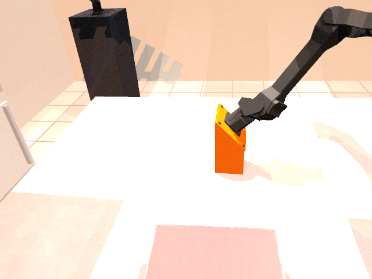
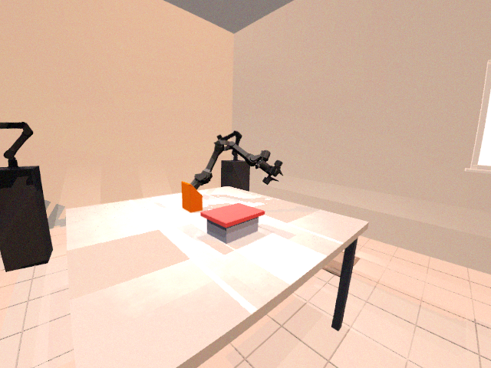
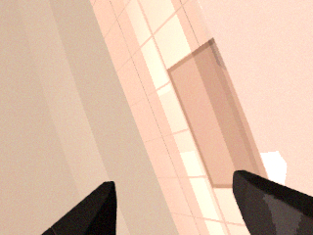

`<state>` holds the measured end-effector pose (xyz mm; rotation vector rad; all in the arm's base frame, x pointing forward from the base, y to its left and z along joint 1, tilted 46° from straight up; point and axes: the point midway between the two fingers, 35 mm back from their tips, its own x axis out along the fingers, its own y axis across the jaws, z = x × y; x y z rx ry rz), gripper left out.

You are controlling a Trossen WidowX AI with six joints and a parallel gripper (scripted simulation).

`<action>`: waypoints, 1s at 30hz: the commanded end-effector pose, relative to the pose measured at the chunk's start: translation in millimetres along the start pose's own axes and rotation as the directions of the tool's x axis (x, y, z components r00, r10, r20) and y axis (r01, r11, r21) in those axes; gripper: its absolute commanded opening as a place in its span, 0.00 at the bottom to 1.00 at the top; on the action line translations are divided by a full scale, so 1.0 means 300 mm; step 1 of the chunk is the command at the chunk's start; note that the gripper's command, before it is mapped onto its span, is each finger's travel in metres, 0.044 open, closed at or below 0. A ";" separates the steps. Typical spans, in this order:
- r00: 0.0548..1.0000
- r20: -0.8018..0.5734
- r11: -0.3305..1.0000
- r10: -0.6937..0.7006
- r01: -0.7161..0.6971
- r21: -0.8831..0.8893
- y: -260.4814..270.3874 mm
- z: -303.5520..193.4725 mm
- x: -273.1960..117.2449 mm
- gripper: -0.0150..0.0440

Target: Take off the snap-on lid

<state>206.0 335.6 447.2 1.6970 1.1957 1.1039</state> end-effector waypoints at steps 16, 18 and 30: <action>0.869 0.435 0.972 -0.235 0.203 0.120 -0.318 0.736 -0.444 0.65; 0.845 0.472 0.967 -0.253 0.206 0.150 -0.350 0.792 -0.522 0.65; 0.721 0.611 0.933 -0.327 0.144 0.329 -0.535 0.960 -0.951 0.65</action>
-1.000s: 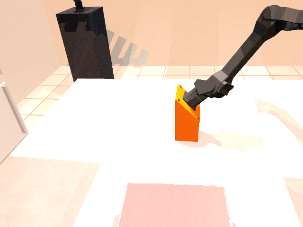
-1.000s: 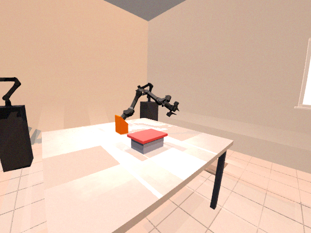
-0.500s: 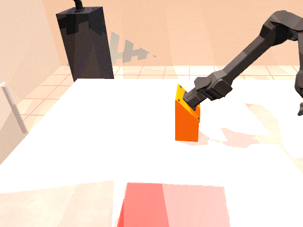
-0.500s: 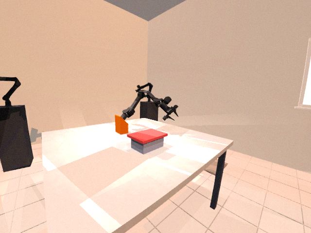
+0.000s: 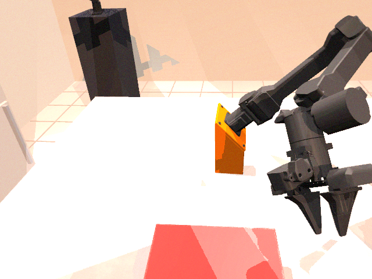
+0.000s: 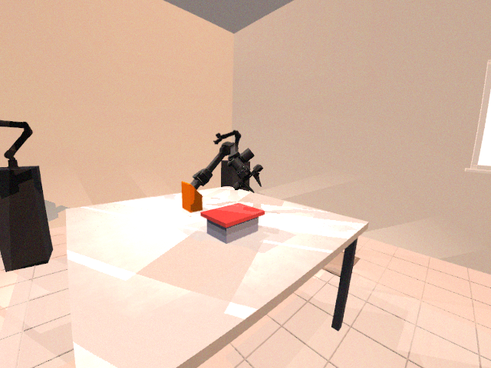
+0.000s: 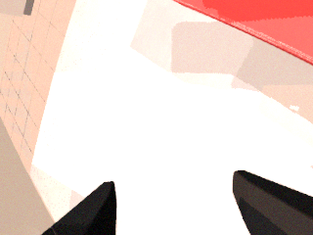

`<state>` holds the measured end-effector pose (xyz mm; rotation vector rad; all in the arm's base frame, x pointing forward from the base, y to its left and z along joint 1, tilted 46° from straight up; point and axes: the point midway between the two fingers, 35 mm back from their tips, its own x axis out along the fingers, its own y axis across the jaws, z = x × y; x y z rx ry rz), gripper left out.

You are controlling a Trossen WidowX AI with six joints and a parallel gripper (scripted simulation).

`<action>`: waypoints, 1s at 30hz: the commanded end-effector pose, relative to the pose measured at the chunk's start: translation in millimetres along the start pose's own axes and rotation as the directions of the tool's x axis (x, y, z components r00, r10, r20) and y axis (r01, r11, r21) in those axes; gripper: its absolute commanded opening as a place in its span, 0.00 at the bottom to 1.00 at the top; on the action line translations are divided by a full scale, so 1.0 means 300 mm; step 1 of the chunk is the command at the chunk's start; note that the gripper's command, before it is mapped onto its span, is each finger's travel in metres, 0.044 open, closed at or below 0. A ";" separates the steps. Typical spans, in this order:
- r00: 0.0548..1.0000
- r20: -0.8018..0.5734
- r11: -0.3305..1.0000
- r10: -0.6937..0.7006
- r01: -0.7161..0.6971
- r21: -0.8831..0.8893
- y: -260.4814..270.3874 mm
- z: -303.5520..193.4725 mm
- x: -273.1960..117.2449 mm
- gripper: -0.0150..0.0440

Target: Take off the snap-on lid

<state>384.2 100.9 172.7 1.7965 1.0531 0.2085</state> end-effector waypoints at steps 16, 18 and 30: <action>0.977 0.212 0.909 0.001 -0.090 0.408 -0.450 0.394 -0.408 0.65; 0.977 0.212 0.909 0.001 -0.090 0.408 -0.450 0.394 -0.408 0.65; 0.977 0.213 0.909 -0.001 -0.088 0.408 -0.467 0.395 -0.390 0.65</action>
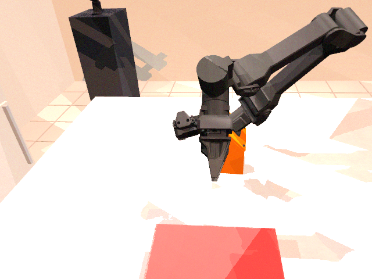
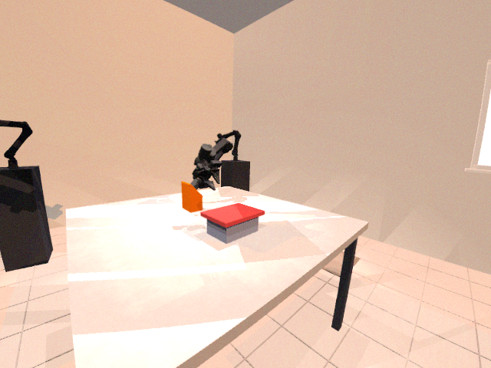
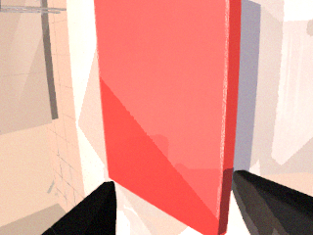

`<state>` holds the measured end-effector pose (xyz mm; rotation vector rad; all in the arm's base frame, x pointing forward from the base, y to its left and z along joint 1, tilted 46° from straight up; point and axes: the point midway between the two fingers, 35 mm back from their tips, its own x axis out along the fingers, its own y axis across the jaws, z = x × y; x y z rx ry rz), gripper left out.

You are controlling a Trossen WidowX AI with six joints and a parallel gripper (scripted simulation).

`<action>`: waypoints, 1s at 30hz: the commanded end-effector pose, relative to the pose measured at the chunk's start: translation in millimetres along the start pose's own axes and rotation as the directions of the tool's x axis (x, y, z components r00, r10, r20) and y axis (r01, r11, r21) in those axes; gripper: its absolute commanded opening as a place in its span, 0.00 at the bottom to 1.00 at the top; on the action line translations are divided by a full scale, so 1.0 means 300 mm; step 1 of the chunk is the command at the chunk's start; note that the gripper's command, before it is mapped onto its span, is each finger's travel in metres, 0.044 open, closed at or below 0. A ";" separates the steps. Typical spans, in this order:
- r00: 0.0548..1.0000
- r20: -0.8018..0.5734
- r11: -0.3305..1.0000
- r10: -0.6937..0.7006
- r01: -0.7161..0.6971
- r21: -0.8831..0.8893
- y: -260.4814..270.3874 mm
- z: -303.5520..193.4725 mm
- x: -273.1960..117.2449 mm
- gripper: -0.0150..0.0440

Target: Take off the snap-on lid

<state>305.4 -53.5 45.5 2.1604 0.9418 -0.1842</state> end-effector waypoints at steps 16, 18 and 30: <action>1.000 -0.006 1.000 -0.007 0.007 0.016 -0.169 -0.003 0.123 0.65; 1.000 -0.005 1.000 -0.007 0.007 0.016 -0.168 -0.002 0.129 0.65; 1.000 -0.001 1.000 -0.014 0.014 0.013 -0.164 0.002 0.190 0.65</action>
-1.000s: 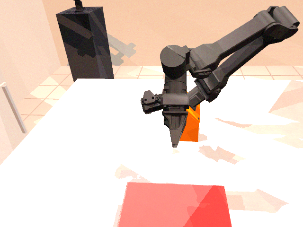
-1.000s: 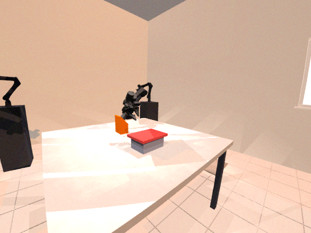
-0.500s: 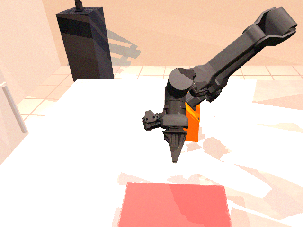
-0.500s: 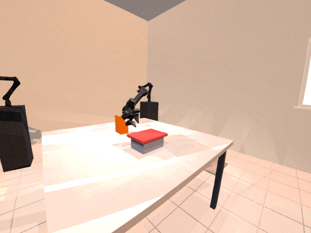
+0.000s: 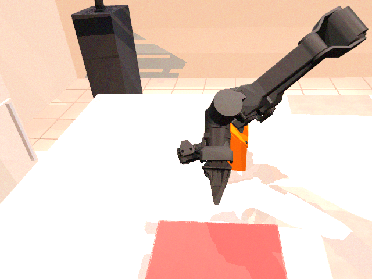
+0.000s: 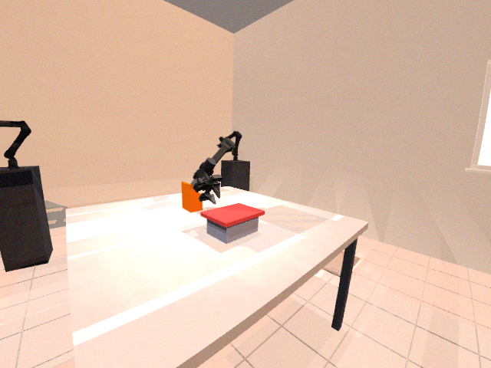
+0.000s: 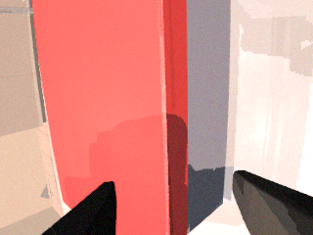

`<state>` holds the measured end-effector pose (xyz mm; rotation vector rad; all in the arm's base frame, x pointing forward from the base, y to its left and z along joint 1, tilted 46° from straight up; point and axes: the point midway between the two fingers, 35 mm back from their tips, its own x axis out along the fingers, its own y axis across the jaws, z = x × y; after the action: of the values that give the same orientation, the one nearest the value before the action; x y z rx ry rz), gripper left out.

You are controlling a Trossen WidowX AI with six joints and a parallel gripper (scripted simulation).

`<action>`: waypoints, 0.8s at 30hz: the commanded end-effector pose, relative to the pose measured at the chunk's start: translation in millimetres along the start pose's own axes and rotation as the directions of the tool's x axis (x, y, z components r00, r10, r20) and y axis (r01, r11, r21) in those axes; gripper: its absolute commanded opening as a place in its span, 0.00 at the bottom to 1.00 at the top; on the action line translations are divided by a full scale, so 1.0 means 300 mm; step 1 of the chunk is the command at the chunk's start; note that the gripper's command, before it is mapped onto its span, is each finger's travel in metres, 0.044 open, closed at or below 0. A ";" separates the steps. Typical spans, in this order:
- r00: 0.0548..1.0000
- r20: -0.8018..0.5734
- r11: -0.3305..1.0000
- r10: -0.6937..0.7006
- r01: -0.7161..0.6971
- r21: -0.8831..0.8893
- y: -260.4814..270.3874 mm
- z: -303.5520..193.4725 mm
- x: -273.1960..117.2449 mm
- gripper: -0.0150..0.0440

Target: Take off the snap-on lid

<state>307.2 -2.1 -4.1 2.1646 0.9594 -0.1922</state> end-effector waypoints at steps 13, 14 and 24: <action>1.000 0.003 1.000 0.000 0.000 0.003 0.007 0.004 0.092 0.65; 1.000 0.002 1.000 0.000 0.000 0.003 0.007 0.004 0.097 0.65; 1.000 -0.001 1.000 0.005 -0.005 0.005 0.004 -0.001 0.151 0.65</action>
<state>333.7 20.3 -19.2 2.1668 0.9597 -0.1929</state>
